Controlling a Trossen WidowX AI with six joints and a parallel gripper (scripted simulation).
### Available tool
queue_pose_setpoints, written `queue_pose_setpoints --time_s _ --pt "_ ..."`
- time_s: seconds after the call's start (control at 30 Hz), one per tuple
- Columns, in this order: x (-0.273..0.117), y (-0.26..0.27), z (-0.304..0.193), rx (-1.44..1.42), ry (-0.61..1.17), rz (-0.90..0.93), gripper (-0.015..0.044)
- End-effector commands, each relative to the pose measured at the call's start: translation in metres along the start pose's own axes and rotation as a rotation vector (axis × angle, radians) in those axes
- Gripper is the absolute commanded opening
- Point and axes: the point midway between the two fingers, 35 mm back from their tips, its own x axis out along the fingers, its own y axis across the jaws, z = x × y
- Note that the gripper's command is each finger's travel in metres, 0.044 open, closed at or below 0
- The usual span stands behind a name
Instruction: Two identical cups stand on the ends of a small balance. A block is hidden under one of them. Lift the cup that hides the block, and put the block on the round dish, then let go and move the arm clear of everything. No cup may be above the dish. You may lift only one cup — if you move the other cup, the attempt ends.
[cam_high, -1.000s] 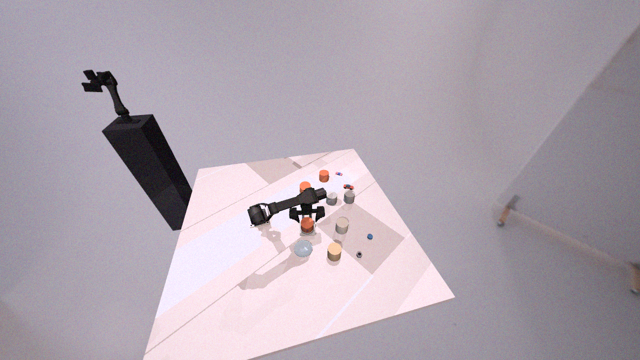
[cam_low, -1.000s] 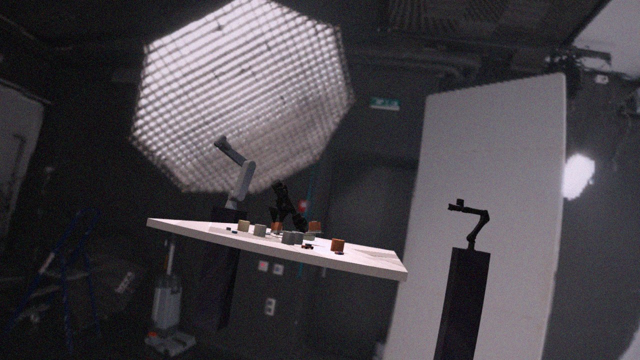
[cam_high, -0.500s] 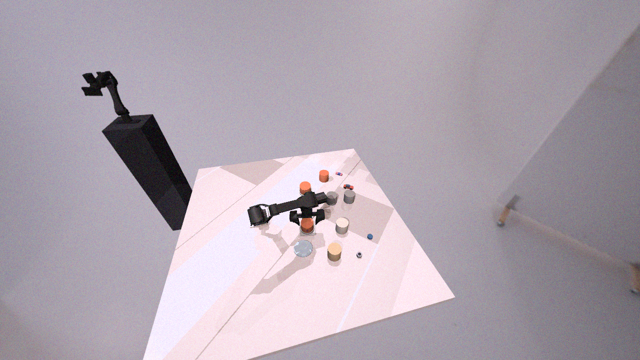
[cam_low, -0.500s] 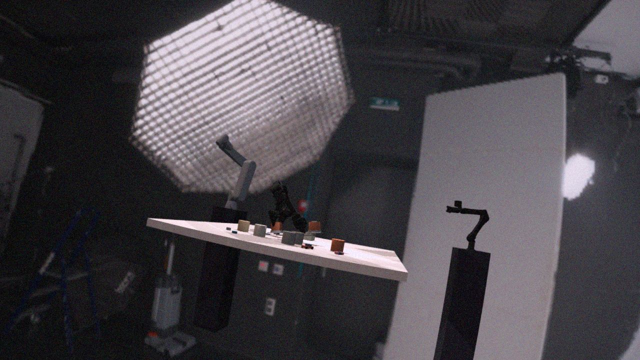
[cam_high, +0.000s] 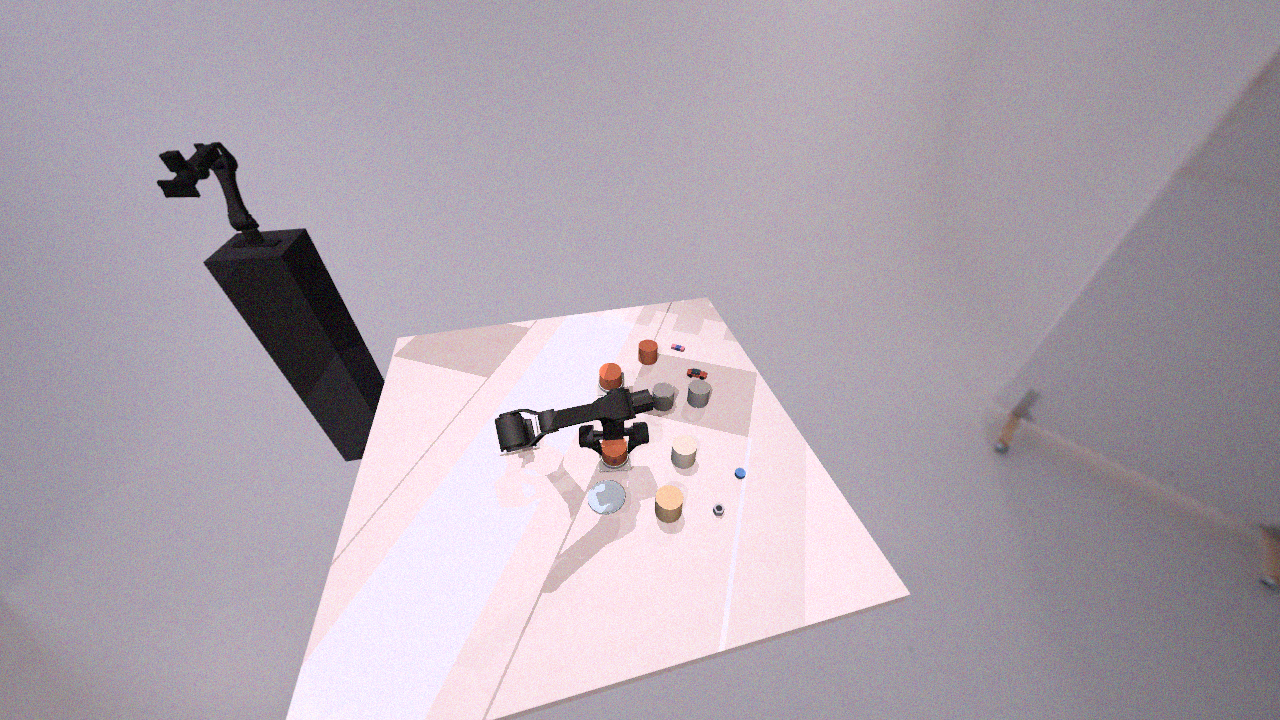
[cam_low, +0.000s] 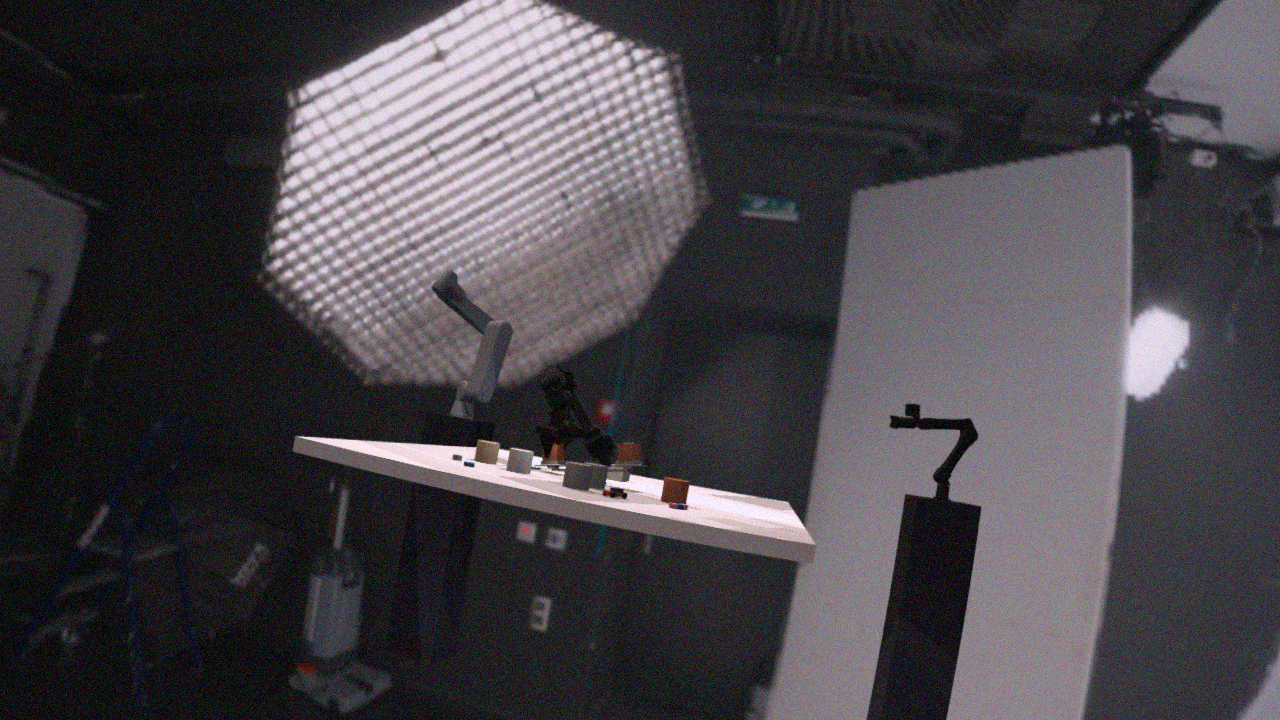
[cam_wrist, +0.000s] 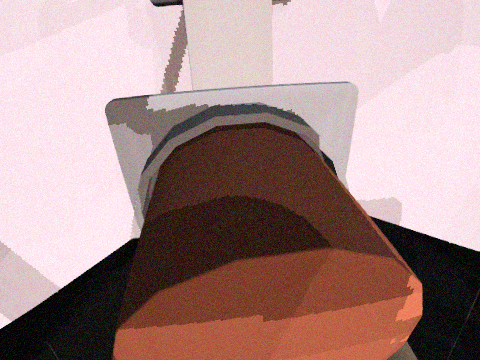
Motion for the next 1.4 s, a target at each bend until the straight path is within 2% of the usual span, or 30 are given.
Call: queue_pose_setpoints --time_s 0.0,0.13,0.5,0.53,1.37 --pt "0.001 0.001 0.000 -0.004 0.004 0.000 0.0328" --pt "0.001 0.001 0.000 -0.004 0.004 0.000 0.0301" --pt "-0.008 -0.001 0.001 -0.006 -0.001 -0.012 0.0012" --pt "-0.010 -0.001 0.001 -0.006 -0.002 -0.014 0.0000" --pt "-0.042 -0.005 0.002 -0.014 -0.018 -0.053 0.0000"
